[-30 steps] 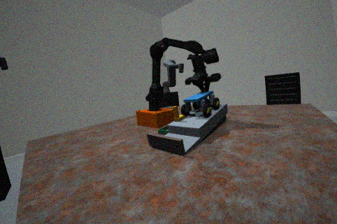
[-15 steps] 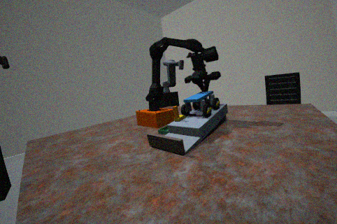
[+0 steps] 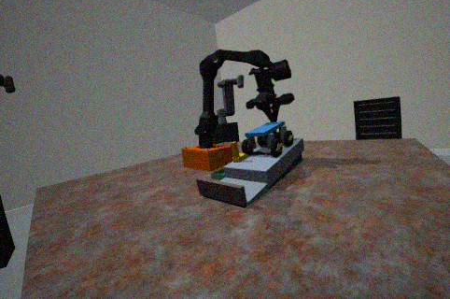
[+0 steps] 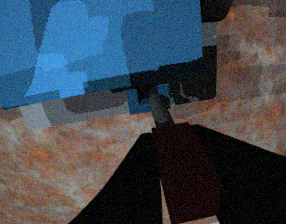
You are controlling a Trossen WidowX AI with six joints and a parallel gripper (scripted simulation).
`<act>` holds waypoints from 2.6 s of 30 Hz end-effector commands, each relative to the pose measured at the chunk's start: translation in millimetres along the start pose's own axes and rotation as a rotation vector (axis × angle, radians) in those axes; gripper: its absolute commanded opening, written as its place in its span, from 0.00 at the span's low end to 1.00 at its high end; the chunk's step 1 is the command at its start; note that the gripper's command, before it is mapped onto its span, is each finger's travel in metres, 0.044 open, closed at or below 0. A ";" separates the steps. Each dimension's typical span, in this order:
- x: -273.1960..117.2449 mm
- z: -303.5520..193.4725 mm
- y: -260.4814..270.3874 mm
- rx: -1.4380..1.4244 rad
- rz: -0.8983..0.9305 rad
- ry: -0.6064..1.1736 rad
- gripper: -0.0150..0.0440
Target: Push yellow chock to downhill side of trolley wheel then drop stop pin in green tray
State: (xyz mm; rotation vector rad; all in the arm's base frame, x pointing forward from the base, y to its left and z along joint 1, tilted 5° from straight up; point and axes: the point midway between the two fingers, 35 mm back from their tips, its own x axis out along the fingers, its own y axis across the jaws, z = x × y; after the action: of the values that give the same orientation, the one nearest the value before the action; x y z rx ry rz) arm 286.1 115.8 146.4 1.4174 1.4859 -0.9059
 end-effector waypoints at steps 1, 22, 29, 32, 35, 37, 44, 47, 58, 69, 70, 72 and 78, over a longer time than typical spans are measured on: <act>-4.6 -2.5 1.1 -0.006 0.009 0.006 0.25; -4.5 -23.4 0.9 -0.006 0.009 0.007 0.25; -4.8 -34.9 2.2 -0.006 0.009 0.008 0.25; -4.4 -34.5 -2.8 -0.006 0.009 0.008 0.25; -3.3 -34.2 -13.3 -0.006 0.008 0.008 0.25; -2.2 -33.7 -20.6 -0.006 0.008 0.008 0.25; 0.5 -33.1 -45.9 -0.005 0.006 0.008 0.25; 0.7 -33.1 -56.7 -0.005 0.005 0.008 0.25; -0.8 -33.9 -82.5 -0.004 0.004 0.008 0.25; -2.1 -1.3 -80.7 -0.004 0.004 0.005 0.25; -2.2 2.1 -80.6 -0.004 0.004 0.005 0.25; -2.7 8.9 -80.3 -0.004 0.004 0.004 0.25; -4.5 29.2 -79.6 -0.004 0.003 0.002 0.25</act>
State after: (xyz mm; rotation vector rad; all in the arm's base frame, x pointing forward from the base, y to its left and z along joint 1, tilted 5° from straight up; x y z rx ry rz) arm 209.5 87.3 137.7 1.4179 1.4803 -0.8991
